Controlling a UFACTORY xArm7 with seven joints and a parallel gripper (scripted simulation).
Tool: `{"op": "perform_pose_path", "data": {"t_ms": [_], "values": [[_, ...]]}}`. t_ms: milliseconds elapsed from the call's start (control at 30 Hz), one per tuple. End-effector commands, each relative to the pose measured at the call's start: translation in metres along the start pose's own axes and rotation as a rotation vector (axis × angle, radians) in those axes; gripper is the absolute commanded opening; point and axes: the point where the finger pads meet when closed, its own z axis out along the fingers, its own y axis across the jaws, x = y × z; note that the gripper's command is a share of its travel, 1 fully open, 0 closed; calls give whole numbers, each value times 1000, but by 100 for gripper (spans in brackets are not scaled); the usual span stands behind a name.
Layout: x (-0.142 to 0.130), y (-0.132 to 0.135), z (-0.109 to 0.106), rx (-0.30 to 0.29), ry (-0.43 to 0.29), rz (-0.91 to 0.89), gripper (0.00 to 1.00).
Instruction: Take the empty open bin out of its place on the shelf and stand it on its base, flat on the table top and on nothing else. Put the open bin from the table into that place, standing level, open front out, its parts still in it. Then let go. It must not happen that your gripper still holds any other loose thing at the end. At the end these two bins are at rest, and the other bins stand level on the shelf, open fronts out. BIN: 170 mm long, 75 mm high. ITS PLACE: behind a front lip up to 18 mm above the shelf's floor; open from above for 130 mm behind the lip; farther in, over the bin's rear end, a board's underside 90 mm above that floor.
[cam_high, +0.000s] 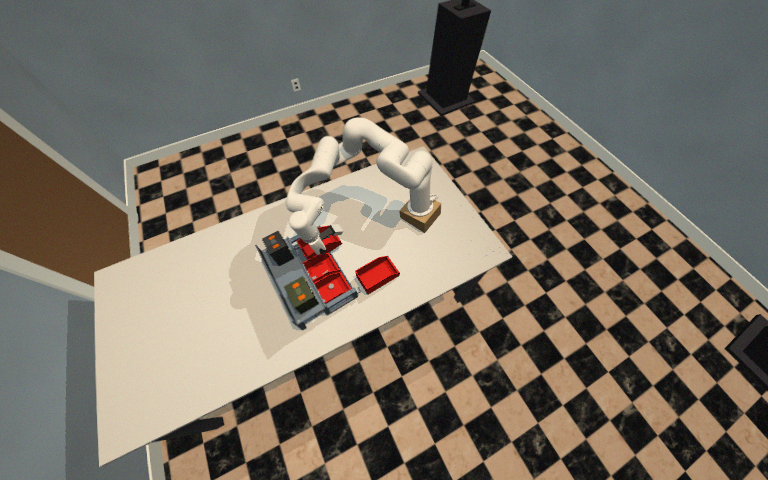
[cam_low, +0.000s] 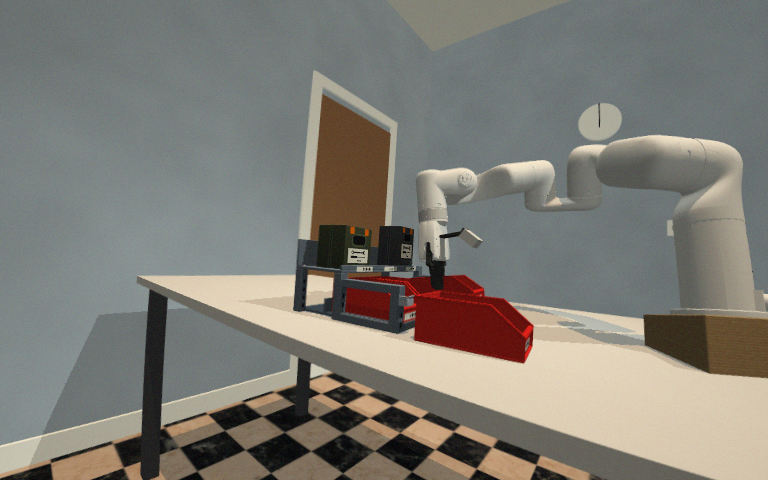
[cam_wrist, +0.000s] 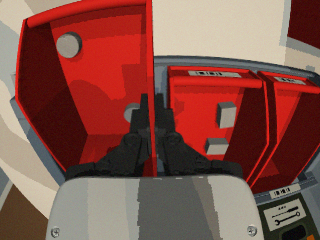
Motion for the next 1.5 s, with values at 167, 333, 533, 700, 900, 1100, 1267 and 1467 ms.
{"op": "perform_pose_path", "data": {"t_ms": [167,333,533,700,900,1100,1267,1467], "values": [[-6,0,-2,0,-11,0,0],[-9,0,-3,0,-15,0,0],[-11,0,-3,0,-18,0,0],[-14,0,-3,0,-21,0,0],[-16,0,-3,0,-24,0,0],[-17,0,-3,0,-25,0,0],[-17,0,-3,0,-26,0,0],[-17,0,-3,0,-26,0,0]]}}
